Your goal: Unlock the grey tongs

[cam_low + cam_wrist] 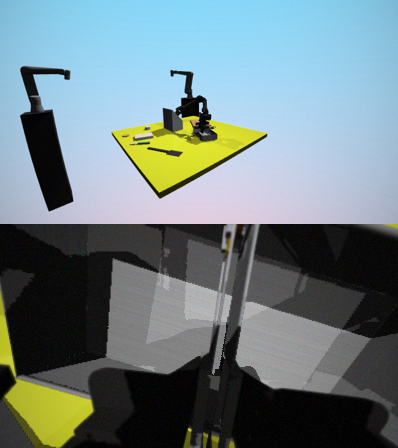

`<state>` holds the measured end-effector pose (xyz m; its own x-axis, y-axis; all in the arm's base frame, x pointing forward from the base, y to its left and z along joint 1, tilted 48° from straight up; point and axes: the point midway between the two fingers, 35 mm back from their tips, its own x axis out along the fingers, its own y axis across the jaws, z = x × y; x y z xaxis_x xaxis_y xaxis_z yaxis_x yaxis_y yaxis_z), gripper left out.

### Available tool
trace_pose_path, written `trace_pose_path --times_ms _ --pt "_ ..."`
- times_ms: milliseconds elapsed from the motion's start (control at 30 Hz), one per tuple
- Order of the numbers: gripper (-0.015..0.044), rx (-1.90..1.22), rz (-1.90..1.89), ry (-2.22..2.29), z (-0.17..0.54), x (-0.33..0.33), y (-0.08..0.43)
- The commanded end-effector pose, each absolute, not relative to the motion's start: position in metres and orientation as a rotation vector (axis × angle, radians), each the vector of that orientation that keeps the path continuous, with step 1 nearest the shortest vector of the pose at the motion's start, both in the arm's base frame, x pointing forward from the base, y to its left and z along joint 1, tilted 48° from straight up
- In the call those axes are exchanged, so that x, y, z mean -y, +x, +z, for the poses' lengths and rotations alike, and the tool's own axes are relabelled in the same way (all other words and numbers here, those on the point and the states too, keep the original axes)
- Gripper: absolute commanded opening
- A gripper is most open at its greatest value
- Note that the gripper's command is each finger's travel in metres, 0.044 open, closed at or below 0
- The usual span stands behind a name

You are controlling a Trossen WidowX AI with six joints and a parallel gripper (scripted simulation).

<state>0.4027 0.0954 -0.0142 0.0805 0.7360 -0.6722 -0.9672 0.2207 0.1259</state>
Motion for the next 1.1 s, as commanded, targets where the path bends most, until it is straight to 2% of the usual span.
trace_pose_path --times_ms 0,167,367,733,1067 --pt "0.0045 -0.708 1.324 -0.402 -0.014 -0.095 0.403" --pt "0.0012 -0.708 1.324 -0.402 -0.014 -0.095 0.403" --pt "-0.0145 -0.709 1.324 -0.403 -0.012 -0.093 0.403" --pt "-0.015 -0.718 1.321 -0.402 0.067 -0.004 0.395" --pt "-0.015 -0.717 1.322 -0.401 0.073 0.002 0.392"
